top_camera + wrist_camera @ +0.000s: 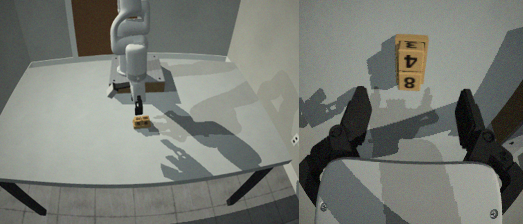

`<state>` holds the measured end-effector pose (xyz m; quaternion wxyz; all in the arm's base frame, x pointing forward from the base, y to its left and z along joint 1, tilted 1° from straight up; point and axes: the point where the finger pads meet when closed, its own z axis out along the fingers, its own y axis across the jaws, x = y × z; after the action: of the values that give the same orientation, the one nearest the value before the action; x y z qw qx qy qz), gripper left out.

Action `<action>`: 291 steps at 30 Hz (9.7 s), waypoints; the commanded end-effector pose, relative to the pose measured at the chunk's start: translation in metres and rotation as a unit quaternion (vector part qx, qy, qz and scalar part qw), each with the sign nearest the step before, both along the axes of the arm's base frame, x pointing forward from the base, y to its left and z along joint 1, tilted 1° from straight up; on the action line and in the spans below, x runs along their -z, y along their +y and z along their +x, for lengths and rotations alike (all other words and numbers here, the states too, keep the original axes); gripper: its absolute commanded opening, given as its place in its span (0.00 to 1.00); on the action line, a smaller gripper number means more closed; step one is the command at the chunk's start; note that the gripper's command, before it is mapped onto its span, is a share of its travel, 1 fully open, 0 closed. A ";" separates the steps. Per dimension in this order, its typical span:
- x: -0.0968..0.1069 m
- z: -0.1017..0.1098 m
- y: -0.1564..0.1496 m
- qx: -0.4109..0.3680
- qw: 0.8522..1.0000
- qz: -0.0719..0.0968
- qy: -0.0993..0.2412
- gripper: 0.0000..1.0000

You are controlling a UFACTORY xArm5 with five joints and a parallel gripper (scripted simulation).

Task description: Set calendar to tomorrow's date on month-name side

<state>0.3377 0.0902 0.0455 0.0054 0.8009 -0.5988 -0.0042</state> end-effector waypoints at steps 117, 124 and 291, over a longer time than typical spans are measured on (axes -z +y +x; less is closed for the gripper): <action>0.052 0.003 0.004 0.022 1.000 -0.001 0.001 0.49; 0.052 0.003 0.004 0.022 1.000 -0.001 0.001 0.49; 0.052 0.003 0.004 0.022 1.000 -0.001 0.001 0.49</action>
<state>0.3397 0.0943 -0.0073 0.0075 0.7876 -0.6161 -0.0055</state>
